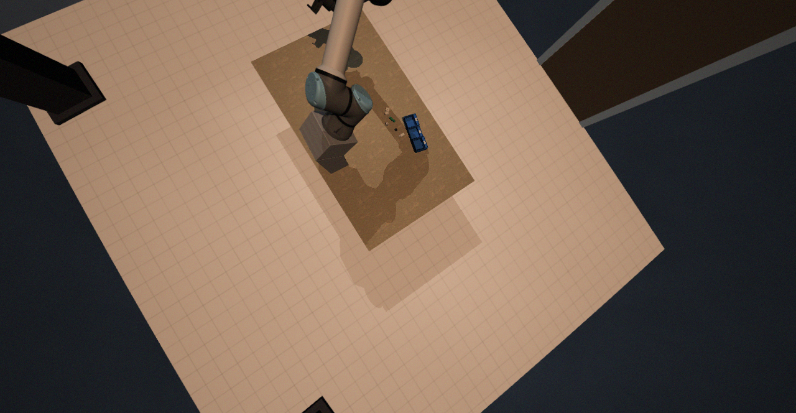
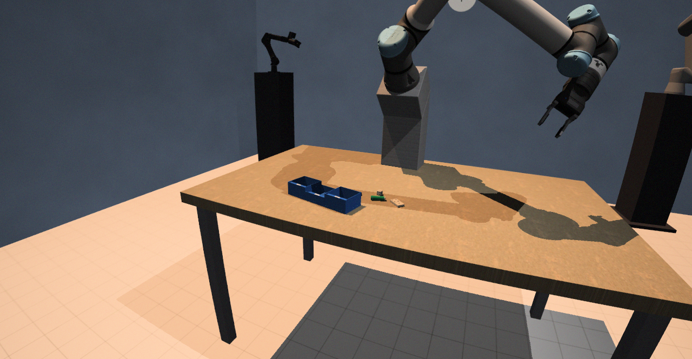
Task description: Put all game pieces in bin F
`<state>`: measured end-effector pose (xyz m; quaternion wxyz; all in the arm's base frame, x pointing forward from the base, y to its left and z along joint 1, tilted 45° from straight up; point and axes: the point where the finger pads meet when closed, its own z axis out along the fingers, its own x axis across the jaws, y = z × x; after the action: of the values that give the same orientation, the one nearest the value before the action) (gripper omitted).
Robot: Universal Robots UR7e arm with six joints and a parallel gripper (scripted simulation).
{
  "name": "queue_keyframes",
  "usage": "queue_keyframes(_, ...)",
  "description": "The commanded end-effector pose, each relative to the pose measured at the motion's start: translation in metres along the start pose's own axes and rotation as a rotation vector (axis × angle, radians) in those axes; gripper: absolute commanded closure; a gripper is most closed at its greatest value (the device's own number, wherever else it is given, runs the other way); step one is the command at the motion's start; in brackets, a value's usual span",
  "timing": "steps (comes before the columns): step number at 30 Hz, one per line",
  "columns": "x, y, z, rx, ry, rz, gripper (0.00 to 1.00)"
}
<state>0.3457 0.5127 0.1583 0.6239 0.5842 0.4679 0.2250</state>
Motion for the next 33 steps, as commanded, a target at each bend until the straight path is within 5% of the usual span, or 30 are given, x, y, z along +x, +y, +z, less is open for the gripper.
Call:
queue_keyframes(1, 0.0, 0.001, -0.001, 0.0, 0.001, 0.001, 0.0)
queue_keyframes(17, 0.0, 0.001, -0.001, 0.0, 0.001, 0.001, 0.0)
queue_keyframes(18, 0.004, -0.004, 0.005, 0.0, 0.001, 0.001, 0.69)
queue_keyframes(27, 0.041, -0.04, 0.058, 0.0, 0.001, 0.001, 0.69)
queue_keyframes(33, 0.041, -0.04, 0.058, 0.0, 0.001, 0.001, 0.69)
